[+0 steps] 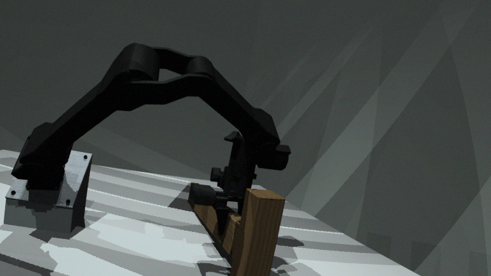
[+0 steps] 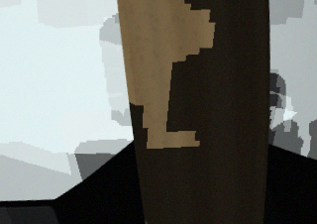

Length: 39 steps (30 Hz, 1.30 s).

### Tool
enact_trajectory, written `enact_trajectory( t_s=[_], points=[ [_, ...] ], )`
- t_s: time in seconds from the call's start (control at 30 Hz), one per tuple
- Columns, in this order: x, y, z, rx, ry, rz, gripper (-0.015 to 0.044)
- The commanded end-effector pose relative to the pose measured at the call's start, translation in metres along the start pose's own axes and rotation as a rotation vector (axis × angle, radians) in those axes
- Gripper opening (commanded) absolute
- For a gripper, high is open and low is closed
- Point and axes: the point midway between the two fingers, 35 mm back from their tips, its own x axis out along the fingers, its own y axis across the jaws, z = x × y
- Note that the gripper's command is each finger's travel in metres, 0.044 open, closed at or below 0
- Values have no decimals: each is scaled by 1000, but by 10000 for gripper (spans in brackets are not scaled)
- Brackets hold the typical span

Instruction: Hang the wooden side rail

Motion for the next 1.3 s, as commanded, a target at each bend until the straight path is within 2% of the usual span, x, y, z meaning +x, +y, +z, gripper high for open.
enact_trajectory(
  t_s=[0.0, 1.27],
  points=[
    [-5, -3, -2, 4, 3, -18, 0],
    [1, -3, -2, 4, 3, -18, 0]
  ],
)
